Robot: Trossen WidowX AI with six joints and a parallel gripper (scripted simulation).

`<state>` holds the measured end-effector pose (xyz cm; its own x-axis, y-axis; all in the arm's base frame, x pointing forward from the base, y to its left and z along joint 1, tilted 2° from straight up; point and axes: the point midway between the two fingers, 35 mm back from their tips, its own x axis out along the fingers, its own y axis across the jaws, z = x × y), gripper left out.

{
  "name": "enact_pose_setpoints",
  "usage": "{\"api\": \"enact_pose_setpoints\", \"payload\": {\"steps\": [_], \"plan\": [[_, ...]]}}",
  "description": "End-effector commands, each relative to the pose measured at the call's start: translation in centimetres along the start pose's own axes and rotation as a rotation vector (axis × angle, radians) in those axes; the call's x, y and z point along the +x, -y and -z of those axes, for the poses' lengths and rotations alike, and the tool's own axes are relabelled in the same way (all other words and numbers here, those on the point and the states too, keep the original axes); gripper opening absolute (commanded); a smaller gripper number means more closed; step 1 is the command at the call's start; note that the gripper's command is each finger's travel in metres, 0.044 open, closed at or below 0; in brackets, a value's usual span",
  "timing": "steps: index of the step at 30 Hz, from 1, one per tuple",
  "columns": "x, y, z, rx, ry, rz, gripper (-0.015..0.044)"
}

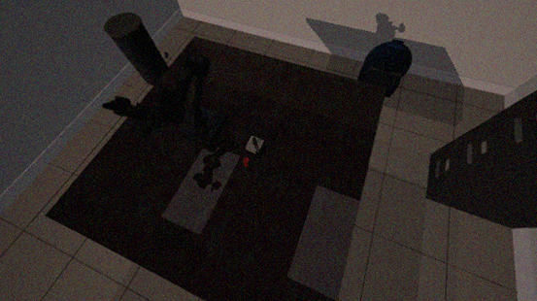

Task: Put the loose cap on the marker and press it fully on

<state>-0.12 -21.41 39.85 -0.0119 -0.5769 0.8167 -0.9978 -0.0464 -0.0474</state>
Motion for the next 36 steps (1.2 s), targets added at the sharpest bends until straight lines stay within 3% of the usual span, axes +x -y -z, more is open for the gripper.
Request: {"api": "enact_pose_setpoints", "payload": {"steps": [1, 6, 11, 18, 27, 36], "plan": [[0.1, 0.1, -0.2, 0.012, 0.010, 0.003, 0.0374], [1.9, 4.0, -6.5, 0.309, 0.292, 0.066, 0.0249], [1.3, 10.1, -12.6, 0.609, 0.642, 0.104, 0.0249], [-3.2, 18.8, -17.7, 0.893, 1.137, 0.075, 0.0249], [-12.1, 27.1, -18.5, 1.000, 1.715, -0.074, 0.0249], [-22.2, 31.4, -14.4, 0.821, 2.210, -0.346, 0.0249]]}}
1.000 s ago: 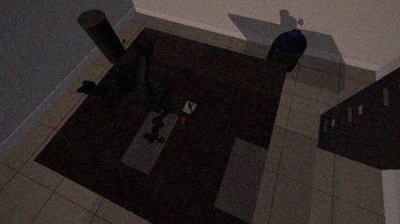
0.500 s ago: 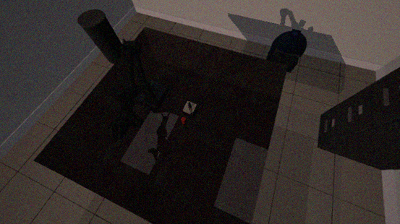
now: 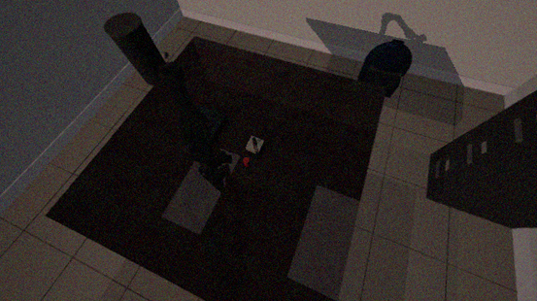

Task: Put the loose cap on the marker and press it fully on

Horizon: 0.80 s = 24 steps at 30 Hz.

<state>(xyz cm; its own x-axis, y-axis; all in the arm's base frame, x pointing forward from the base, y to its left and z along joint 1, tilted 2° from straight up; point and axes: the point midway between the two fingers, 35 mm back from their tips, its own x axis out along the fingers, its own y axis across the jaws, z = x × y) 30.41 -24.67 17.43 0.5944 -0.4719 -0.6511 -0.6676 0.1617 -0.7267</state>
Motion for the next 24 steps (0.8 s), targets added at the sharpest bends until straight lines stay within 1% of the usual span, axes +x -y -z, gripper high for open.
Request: {"api": "enact_pose_setpoints", "payload": {"steps": [1, 6, 11, 21, 24], "plan": [[-0.1, -1.8, -7.6, 0.116, 0.184, -0.279, 0.0249], [-2.0, -4.2, -13.1, 0.173, 0.243, -0.557, 0.0249], [-5.2, -6.5, -17.0, 0.193, 0.215, -0.823, 0.0249], [-5.0, -6.4, -16.9, 0.193, 0.209, -0.841, 0.0249], [-3.8, -7.6, -17.4, 0.193, 0.209, -0.841, 0.0249]]}}
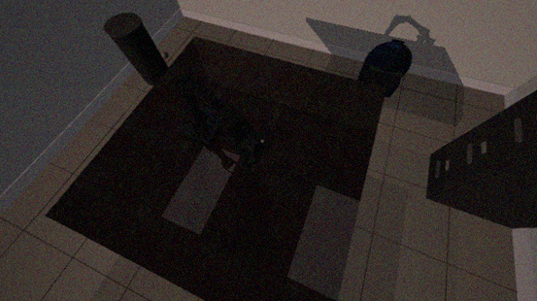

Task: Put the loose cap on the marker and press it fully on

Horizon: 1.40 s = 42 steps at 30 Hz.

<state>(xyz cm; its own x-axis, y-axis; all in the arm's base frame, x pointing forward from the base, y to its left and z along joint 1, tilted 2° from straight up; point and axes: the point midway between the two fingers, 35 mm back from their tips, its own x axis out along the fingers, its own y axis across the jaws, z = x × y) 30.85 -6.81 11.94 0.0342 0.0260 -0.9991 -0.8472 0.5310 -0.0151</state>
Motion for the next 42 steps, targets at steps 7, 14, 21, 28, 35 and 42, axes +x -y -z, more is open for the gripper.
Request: {"api": "enact_pose_setpoints", "payload": {"steps": [7, 14, 21, 28, 35, 42], "plan": [[3.6, -0.2, -0.1, 0.006, 0.001, -0.013, 0.0249], [4.8, -0.2, -0.1, 0.006, 0.001, -0.013, 0.0249], [6.0, -0.2, -0.1, 0.006, 0.001, -0.013, 0.0249], [7.1, -0.2, -0.1, 0.006, 0.001, -0.013, 0.0249], [8.2, -0.2, -0.1, 0.006, 0.001, -0.013, 0.0249], [9.3, -0.3, 0.0, 0.006, 0.001, -0.013, 0.0249]]}}
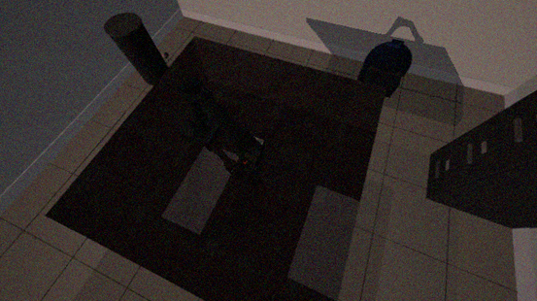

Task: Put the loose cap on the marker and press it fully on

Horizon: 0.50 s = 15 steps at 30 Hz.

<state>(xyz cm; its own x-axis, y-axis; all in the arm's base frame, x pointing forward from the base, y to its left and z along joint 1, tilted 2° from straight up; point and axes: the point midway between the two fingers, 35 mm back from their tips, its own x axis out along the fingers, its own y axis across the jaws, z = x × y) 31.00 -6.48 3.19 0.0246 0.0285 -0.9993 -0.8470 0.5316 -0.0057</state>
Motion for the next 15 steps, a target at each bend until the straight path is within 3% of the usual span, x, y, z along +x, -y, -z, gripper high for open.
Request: {"api": "enact_pose_setpoints", "payload": {"steps": [1, 5, 9, 15], "plan": [[0.71, -0.14, -0.03, 0.005, 0.004, -0.004, 0.0249], [1.09, -0.18, -0.01, 0.005, 0.004, -0.004, 0.0249], [1.09, -0.19, 0.03, 0.005, 0.004, -0.004, 0.0144], [1.09, -0.19, 0.03, 0.005, 0.004, -0.004, 0.0104]]}}
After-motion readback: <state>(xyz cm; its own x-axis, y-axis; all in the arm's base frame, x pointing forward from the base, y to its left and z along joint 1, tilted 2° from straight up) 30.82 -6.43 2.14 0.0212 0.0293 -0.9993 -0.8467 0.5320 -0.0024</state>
